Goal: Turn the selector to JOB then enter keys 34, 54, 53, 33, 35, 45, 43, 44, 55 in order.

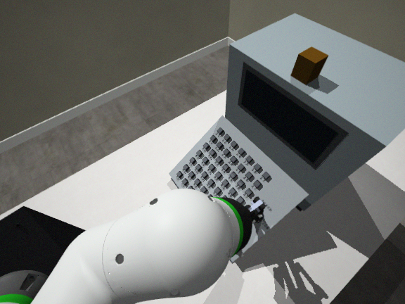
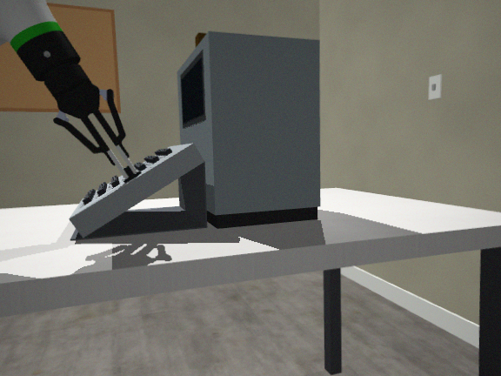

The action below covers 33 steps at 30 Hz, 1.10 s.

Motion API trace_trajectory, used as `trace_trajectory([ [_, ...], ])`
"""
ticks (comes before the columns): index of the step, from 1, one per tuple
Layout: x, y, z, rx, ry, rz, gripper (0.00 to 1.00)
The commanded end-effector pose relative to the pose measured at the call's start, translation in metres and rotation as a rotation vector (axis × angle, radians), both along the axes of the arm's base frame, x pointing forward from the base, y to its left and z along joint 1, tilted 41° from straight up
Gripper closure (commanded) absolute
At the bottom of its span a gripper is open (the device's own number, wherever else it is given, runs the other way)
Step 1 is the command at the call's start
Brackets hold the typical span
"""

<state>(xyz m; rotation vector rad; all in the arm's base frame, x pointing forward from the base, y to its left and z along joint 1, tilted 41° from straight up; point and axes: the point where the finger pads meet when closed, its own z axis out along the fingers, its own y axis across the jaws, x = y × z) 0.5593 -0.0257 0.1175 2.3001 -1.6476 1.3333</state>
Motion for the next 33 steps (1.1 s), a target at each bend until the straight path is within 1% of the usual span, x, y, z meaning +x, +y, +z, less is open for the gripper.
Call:
trace_trajectory([
  [1, 0.0000, -0.0002, 0.0002, 0.004, -0.002, -0.004, 1.00],
  [2, 0.0000, -0.0002, 0.0002, 0.004, -0.002, -0.004, 0.67],
  [33, 0.0000, -0.0002, 0.0002, 0.004, -0.002, -0.004, 0.67],
])
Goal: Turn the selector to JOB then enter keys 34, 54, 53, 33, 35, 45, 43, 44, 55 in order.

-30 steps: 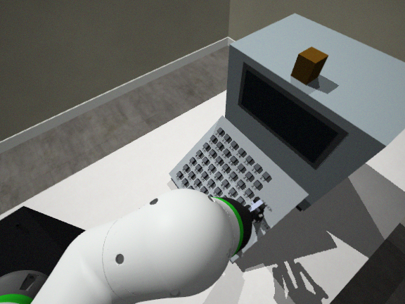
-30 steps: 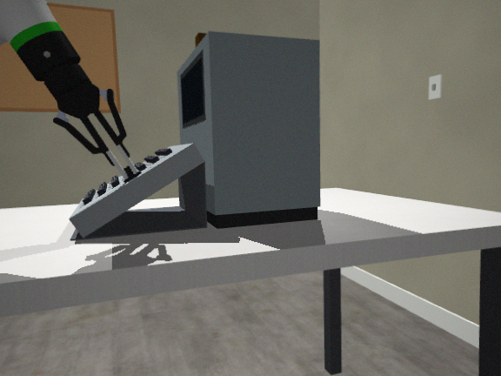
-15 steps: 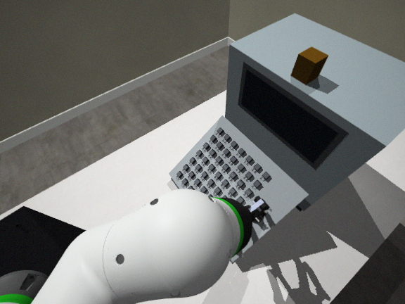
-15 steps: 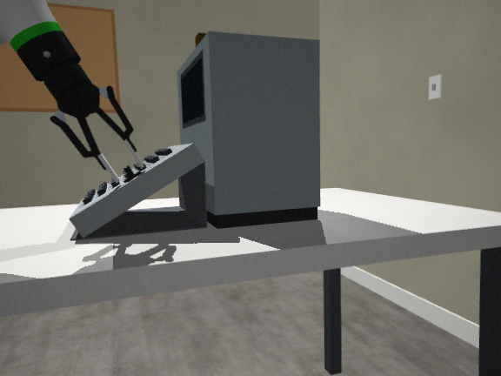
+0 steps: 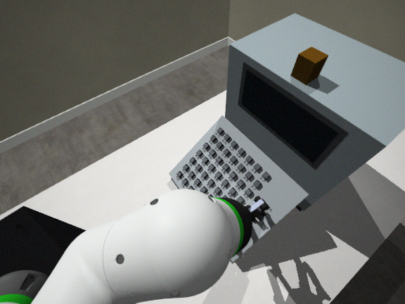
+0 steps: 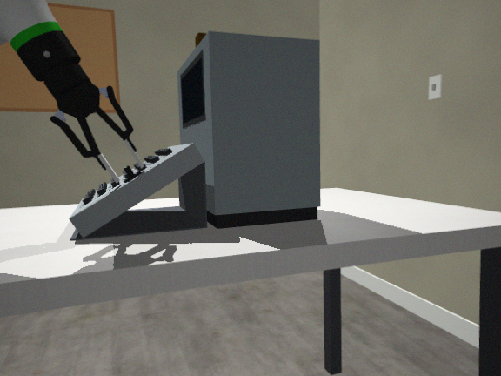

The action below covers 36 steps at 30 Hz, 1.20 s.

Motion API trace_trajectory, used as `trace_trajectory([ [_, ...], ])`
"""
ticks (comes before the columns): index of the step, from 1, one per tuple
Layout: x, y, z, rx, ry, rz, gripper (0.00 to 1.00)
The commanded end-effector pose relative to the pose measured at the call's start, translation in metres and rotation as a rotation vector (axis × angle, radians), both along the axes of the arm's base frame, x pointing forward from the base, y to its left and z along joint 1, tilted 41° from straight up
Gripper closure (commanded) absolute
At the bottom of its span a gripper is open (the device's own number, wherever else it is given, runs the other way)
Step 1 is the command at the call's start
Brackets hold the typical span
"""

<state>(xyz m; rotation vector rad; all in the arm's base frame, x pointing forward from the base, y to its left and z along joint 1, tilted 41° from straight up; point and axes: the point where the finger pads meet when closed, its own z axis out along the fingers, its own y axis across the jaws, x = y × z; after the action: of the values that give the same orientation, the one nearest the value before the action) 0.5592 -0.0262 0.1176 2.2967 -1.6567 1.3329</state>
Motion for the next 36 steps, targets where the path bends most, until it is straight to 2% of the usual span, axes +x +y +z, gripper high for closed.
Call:
trace_trajectory([
  [1, 0.000, 0.000, 0.000, 0.000, 0.000, 0.000, 0.67],
  [13, -0.003, 0.003, 0.004, 0.000, 0.000, 0.000, 0.67],
  [36, -0.031, 0.023, 0.032, 0.000, 0.000, 0.000, 0.67],
])
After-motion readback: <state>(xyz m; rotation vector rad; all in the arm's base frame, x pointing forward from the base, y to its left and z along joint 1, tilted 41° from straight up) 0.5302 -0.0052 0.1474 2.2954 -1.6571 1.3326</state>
